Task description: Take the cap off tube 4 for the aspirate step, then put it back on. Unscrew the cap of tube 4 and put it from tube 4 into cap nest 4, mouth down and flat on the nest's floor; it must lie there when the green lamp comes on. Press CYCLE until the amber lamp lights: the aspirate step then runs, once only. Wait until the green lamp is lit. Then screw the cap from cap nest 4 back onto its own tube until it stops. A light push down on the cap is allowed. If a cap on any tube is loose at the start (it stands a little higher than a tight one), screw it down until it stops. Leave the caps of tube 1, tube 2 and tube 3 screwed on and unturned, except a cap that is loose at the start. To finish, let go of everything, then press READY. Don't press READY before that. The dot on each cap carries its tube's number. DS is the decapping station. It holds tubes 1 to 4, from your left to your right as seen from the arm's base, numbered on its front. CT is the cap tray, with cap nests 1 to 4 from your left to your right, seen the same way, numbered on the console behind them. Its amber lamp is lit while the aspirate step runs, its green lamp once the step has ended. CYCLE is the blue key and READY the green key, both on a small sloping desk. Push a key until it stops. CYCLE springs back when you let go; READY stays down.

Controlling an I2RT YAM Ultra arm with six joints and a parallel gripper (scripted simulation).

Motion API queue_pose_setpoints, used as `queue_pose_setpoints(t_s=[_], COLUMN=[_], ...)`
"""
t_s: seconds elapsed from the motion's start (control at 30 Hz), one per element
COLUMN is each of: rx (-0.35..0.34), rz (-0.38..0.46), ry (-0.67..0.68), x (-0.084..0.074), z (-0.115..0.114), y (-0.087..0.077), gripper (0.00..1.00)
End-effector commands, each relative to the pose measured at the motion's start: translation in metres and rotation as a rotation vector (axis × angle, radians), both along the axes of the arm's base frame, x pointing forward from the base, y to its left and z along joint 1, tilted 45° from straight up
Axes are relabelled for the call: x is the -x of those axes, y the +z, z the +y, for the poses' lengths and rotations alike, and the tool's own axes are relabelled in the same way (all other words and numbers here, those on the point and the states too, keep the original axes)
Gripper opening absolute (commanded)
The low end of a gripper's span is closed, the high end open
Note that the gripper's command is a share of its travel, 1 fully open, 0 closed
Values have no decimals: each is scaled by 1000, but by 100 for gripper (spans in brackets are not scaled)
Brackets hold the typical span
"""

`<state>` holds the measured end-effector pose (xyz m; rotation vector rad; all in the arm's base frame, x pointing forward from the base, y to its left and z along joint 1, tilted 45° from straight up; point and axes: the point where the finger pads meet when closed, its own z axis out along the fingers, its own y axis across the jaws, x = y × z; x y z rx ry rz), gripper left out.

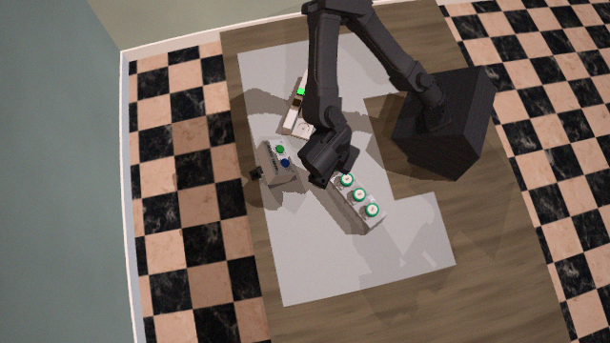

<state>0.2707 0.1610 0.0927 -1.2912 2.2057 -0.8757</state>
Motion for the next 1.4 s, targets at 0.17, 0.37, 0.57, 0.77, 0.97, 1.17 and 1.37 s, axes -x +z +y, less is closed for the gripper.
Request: queue_pose_setpoints(t_s=[0.17, 0.37, 0.57, 0.77, 0.97, 1.17, 1.37], rx=[113, 113, 113, 91, -38, -167, -253], rz=[48, 48, 48, 38, -21, -80, -119], ry=[140, 140, 140, 117, -24, -165, -259], x=[0, 0, 0, 0, 0, -1, -1], z=[3, 3, 3, 3, 3, 3, 3], y=[3, 3, 3, 3, 3, 3, 3], gripper=[49, 0, 0, 0, 0, 0, 0])
